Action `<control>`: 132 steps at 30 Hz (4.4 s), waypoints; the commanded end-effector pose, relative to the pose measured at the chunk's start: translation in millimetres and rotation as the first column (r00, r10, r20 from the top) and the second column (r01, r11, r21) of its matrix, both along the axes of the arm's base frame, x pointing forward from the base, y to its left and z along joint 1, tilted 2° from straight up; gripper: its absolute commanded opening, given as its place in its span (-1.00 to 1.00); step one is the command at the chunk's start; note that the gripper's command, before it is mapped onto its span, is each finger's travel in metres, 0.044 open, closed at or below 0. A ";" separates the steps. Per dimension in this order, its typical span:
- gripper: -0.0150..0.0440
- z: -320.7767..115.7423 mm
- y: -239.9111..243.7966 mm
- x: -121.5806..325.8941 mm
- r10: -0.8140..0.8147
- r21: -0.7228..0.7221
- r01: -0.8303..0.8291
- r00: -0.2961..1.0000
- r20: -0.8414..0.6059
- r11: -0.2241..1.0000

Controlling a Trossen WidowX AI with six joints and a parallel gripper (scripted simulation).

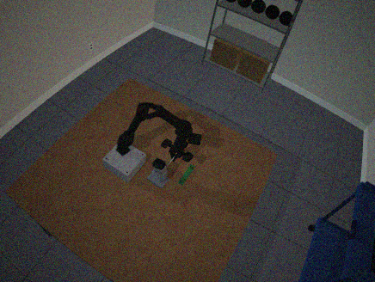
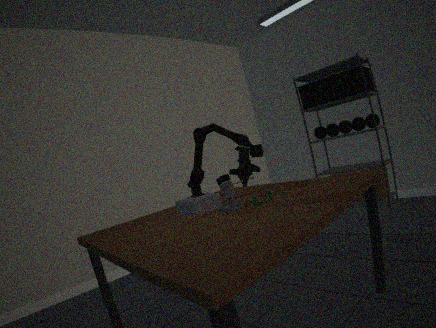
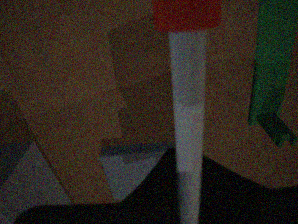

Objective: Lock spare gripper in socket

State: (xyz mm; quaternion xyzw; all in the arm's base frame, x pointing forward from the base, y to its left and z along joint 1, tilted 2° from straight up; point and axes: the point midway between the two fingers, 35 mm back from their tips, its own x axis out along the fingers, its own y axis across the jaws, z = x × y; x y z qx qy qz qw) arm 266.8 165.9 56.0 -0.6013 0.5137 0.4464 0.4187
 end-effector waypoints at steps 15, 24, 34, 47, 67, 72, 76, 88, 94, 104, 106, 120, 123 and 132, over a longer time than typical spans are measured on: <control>-0.49 -48.2 -0.2 0.0 -0.010 0.010 0.010 1.000 -0.004 1.000; -0.49 -44.3 -8.3 1.4 -0.010 0.009 0.010 1.000 -0.008 1.000; -0.49 -45.5 -14.6 1.9 -0.010 0.009 0.010 1.000 -0.013 1.000; -0.49 -45.7 -25.2 3.6 -0.010 0.008 0.010 1.000 -0.022 1.000; -0.49 -45.9 -39.4 5.5 -0.009 0.006 0.009 0.999 -0.035 1.000; -0.49 -45.9 -43.8 6.1 -0.009 0.006 0.009 0.999 -0.039 1.000; -0.49 -46.1 -46.3 6.3 -0.009 0.005 0.009 0.999 -0.041 1.000; -0.49 -46.3 -55.6 7.5 -0.008 0.005 0.009 0.999 -0.049 1.000; -0.49 -46.4 -59.5 8.0 -0.008 0.004 0.009 0.999 -0.053 1.000; -0.49 -46.5 -67.2 9.0 -0.008 0.004 0.008 0.998 -0.059 1.000; -0.49 -46.5 -67.5 9.1 -0.008 0.004 0.008 0.998 -0.059 1.000; 0.19 -46.9 -66.3 8.0 -0.015 -0.002 0.015 0.998 -0.062 1.000; 0.19 -40.9 -61.7 7.1 -0.014 -0.001 0.014 0.998 -0.063 1.000; 0.19 -27.9 -50.8 3.6 -0.005 -0.009 0.005 0.997 -0.074 1.000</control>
